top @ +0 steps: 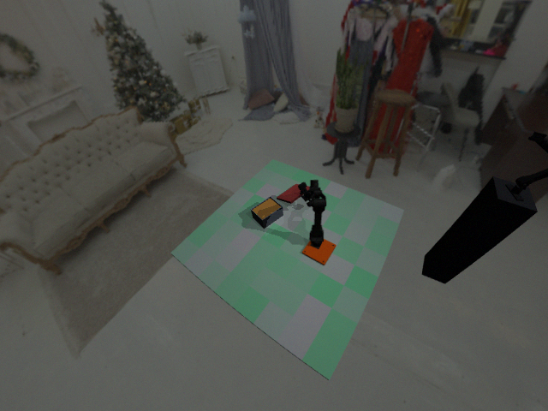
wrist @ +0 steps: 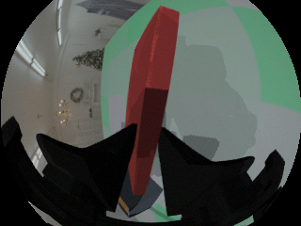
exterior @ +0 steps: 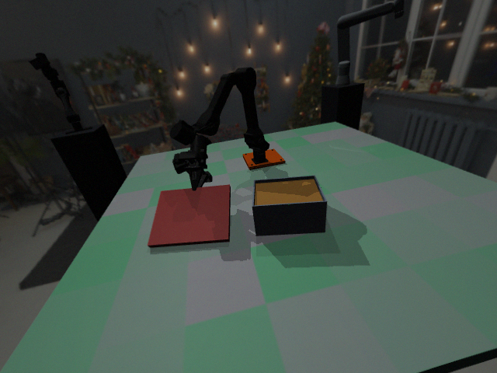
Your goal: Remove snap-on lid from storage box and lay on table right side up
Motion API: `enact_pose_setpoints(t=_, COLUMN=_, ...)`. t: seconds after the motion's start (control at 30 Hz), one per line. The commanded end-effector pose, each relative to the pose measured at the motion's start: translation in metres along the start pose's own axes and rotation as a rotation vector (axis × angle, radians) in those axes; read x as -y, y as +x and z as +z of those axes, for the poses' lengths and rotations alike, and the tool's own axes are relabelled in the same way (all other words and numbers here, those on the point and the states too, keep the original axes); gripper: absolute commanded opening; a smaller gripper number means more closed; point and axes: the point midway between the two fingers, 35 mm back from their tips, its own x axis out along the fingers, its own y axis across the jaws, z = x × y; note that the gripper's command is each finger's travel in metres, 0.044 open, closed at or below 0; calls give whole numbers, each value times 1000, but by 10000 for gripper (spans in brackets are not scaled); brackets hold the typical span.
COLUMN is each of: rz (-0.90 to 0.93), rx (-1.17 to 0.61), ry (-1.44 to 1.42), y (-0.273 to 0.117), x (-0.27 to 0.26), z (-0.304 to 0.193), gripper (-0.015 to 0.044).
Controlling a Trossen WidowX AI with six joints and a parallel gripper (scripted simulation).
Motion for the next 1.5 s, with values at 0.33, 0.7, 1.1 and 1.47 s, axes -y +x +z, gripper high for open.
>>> enact_pose_setpoints(t=0.33, rz=-29, rx=-10, ry=17, y=11, x=20, z=-4, gripper=0)
enact_pose_setpoints(t=0.7, rz=-28, rx=-10, ry=17, y=9, x=11, z=0, gripper=131)
enact_pose_setpoints(t=1.1, rz=-29, rx=-10, ry=17, y=2, x=20, z=-2, gripper=406)
enact_pose_setpoints(t=1.47, rz=-31, rx=-10, ry=17, y=-15, x=34, z=-2, gripper=440)
